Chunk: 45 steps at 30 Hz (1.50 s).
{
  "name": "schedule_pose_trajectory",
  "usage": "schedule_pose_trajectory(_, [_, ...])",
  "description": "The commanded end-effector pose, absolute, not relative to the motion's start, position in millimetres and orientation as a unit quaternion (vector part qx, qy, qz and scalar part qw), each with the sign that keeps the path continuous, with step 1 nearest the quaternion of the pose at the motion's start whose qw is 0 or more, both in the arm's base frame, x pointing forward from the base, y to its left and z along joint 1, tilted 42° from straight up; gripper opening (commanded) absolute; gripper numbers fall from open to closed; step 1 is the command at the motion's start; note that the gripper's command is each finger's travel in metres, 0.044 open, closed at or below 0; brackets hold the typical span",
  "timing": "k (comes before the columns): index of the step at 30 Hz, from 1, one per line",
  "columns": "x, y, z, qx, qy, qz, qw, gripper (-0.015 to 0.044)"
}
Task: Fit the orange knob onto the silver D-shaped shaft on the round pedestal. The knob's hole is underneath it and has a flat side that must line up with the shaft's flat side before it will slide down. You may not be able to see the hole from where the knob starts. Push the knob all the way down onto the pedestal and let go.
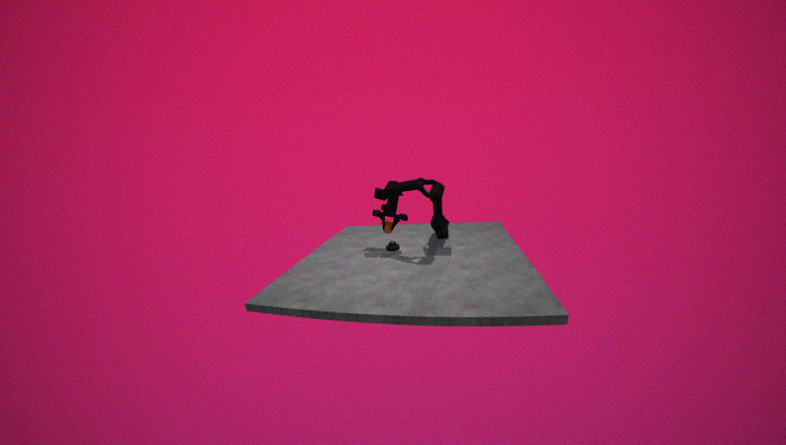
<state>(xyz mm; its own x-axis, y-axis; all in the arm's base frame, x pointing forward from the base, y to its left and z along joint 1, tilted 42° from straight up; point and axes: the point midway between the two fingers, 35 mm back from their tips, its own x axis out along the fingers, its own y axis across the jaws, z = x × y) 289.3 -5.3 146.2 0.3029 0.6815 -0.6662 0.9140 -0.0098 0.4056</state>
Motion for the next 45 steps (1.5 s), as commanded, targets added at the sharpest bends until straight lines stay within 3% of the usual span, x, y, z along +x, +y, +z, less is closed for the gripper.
schedule_pose_trajectory(1, [283, -13, 152, 0.724, 0.537, -0.122, 0.415, 0.0])
schedule_pose_trajectory(27, [245, -63, 178, 0.847, 0.309, 0.0, 0.433, 0.0])
schedule_pose_trajectory(45, [243, -64, 176, 0.86, 0.269, 0.018, 0.433, 0.0])
